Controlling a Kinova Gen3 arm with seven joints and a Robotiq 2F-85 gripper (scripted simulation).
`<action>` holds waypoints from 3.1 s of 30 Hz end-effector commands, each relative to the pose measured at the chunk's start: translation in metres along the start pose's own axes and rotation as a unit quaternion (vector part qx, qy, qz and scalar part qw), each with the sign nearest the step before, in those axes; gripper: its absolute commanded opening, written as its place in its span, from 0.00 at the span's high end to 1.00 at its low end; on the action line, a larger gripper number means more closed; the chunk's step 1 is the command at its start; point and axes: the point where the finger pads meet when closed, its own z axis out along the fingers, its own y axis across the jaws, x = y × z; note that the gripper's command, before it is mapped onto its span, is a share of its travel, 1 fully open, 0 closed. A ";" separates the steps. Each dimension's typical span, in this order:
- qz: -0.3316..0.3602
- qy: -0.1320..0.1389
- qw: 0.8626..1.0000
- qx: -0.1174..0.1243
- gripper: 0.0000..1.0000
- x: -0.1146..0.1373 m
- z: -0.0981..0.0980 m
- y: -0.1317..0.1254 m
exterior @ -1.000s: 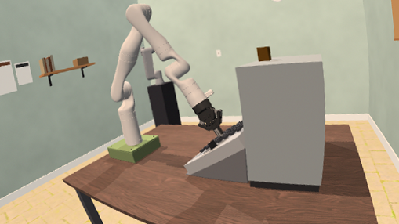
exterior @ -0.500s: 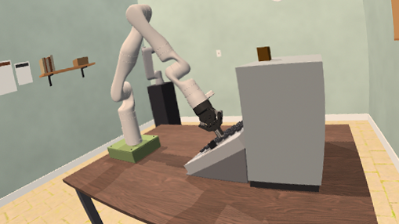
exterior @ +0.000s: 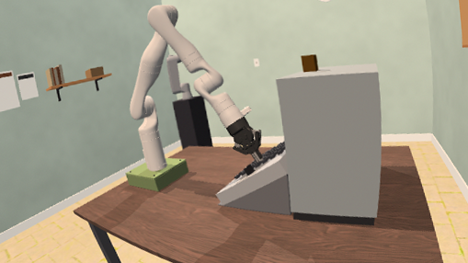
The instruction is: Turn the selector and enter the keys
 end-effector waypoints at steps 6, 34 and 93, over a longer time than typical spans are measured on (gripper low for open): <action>0.004 -0.003 1.000 -0.003 0.90 -0.003 0.001 0.003; 0.004 -0.003 1.000 -0.003 0.90 -0.003 0.002 0.003; 0.004 -0.003 1.000 -0.003 0.90 -0.002 -0.032 0.003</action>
